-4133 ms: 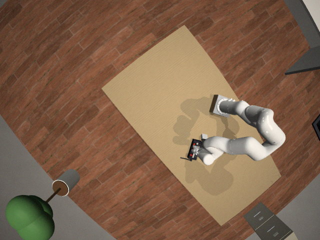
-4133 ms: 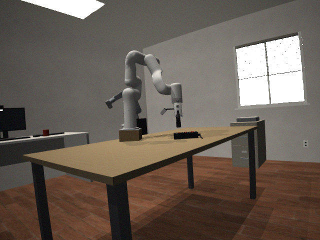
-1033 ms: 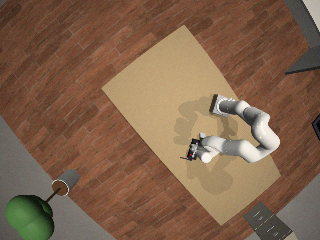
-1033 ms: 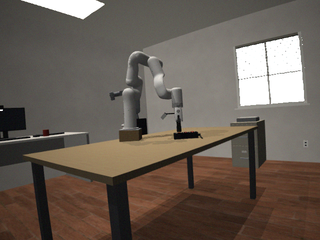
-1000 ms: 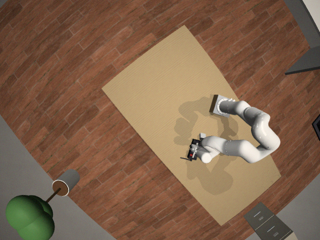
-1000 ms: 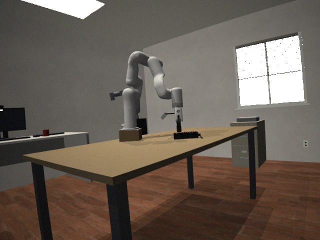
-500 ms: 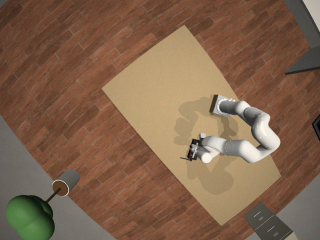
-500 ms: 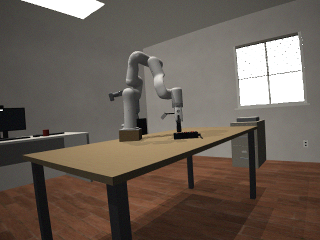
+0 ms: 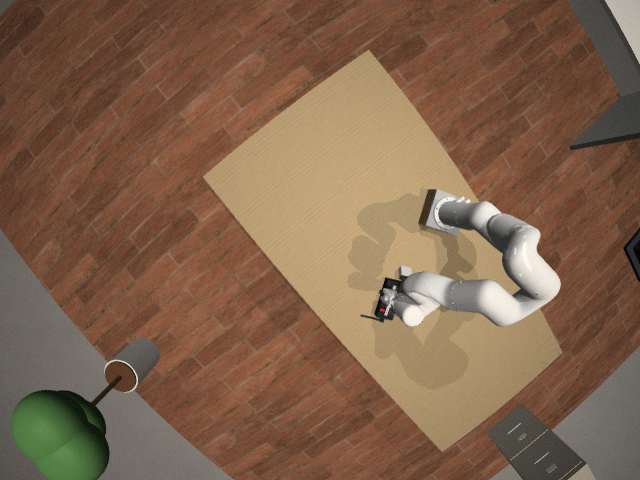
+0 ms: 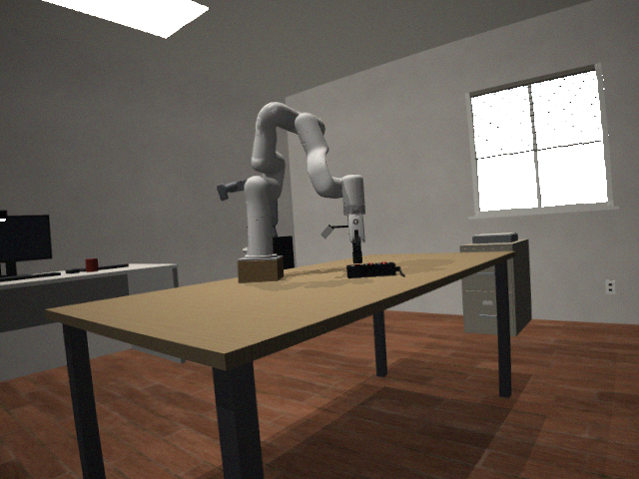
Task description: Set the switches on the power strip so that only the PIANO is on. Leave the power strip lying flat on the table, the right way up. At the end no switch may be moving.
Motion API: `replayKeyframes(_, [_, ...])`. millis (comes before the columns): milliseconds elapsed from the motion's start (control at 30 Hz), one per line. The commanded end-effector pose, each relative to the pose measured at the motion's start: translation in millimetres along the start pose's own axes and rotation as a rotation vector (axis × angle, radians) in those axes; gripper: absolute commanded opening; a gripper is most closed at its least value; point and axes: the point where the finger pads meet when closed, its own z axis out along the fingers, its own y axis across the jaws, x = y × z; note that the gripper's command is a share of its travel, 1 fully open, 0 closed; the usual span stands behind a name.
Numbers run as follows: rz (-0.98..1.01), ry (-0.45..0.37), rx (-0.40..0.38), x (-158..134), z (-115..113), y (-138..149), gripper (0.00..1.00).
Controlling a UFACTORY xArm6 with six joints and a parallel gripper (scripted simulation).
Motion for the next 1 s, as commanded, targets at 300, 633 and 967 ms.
replayKeyframes(300, [0.0,-0.003,0.001,-1.3,-0.8,-0.5,0.0])
replayKeyframes(633, [0.0,-0.003,0.001,-1.3,2.1,-0.5,0.0])
replayKeyframes(967, [0.0,-0.003,0.001,-1.4,5.6,-0.5,0.0])
